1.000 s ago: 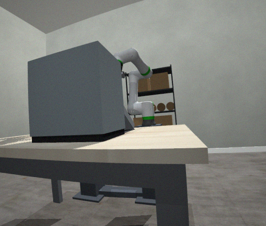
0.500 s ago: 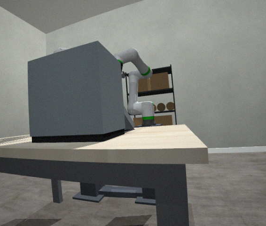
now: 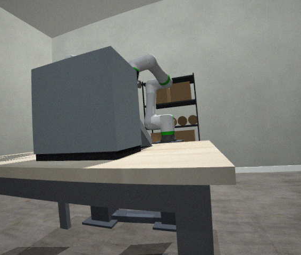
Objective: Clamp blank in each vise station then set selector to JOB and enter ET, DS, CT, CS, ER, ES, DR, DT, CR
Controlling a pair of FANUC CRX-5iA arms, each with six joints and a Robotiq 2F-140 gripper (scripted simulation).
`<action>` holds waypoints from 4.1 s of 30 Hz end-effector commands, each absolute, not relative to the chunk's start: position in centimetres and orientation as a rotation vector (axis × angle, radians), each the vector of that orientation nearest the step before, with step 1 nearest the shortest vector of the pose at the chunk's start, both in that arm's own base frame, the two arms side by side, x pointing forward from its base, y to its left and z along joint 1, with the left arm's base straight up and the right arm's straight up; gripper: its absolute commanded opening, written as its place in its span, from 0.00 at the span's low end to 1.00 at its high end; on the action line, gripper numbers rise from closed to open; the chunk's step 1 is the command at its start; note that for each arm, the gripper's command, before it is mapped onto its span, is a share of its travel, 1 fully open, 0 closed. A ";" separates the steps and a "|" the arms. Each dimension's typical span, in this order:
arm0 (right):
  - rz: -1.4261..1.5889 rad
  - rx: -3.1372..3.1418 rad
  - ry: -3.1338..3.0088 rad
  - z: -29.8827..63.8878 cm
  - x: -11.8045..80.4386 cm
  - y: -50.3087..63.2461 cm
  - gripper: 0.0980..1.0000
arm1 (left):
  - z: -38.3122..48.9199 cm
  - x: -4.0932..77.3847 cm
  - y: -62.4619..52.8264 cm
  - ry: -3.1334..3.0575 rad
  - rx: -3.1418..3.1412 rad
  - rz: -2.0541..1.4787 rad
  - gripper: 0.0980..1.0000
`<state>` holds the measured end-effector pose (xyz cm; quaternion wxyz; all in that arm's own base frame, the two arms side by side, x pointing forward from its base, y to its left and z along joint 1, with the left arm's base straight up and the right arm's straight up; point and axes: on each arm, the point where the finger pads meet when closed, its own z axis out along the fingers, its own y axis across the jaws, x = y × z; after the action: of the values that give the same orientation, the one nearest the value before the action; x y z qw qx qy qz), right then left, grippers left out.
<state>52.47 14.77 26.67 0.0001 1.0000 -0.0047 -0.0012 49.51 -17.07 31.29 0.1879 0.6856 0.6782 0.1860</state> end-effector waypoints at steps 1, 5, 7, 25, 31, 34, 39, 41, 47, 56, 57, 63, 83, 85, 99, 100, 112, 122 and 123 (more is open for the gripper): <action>0.002 3.142 -0.015 27.3 50.6 14.2 0.00 | 31.4 49.5 -17.1 1.907 1.928 0.524 1.00; 0.002 3.142 -0.015 27.9 46.5 12.9 0.00 | 31.4 49.5 -17.1 1.907 1.928 0.524 1.00; 0.002 3.142 -0.015 28.1 44.2 12.0 0.00 | 31.4 49.5 -17.1 1.907 1.928 0.524 1.00; 0.001 3.142 -0.015 22.3 30.7 5.9 0.00 | 31.4 49.5 -17.1 1.907 1.928 0.524 1.00; 0.001 3.142 -0.015 18.8 30.7 5.9 0.00 | 31.4 49.5 -17.1 1.907 1.928 0.524 1.00; 0.001 3.142 -0.015 18.6 30.7 5.9 0.00 | 31.4 49.5 -17.1 1.907 1.928 0.524 1.00; 0.001 3.142 -0.015 18.5 30.7 5.9 0.00 | 31.4 49.5 -17.1 1.907 1.928 0.524 1.00; 0.001 3.142 -0.015 18.4 30.7 5.9 0.00 | 31.4 49.5 -17.1 1.907 1.928 0.524 1.00; 0.001 3.142 -0.015 16.9 30.7 5.9 0.00 | 31.4 49.5 -17.1 1.907 1.928 0.524 1.00; 0.001 3.142 -0.015 14.7 30.7 5.9 0.00 | 31.4 49.5 -17.1 1.907 1.928 0.524 1.00; 0.001 3.142 -0.015 14.6 30.7 5.9 0.00 | 31.4 49.5 -17.1 1.907 1.928 0.524 1.00; 0.001 3.142 -0.015 14.5 30.7 5.9 0.00 | 31.4 49.5 -17.1 1.907 1.928 0.524 1.00; 0.001 3.142 -0.015 13.2 30.7 5.9 0.00 | 31.4 49.5 -17.1 1.907 1.928 0.524 1.00; 0.001 3.142 -0.015 13.2 30.7 5.9 0.00 | 31.4 49.5 -17.1 1.907 1.928 0.524 1.00; 0.001 3.142 -0.015 17.0 30.7 5.9 0.00 | 31.4 49.5 -17.1 1.907 1.928 0.524 1.00; 0.001 3.142 -0.015 17.1 30.7 5.9 0.00 | 31.4 49.5 -17.1 1.907 1.928 0.524 1.00; 0.002 3.142 -0.015 17.3 33.4 6.1 0.00 | 31.4 49.5 -17.1 1.907 1.928 0.524 1.00; 0.002 3.142 -0.015 16.5 39.2 5.8 0.00 | 31.4 49.5 -17.1 1.907 1.928 0.524 1.00; 0.002 3.142 -0.015 16.3 39.2 5.8 0.00 | 31.4 49.5 -17.1 1.907 1.928 0.524 1.00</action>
<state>38.58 5.77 16.85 0.0014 1.0000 -0.0051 0.0021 49.51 -17.07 31.29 0.1879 0.6856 0.6782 0.1860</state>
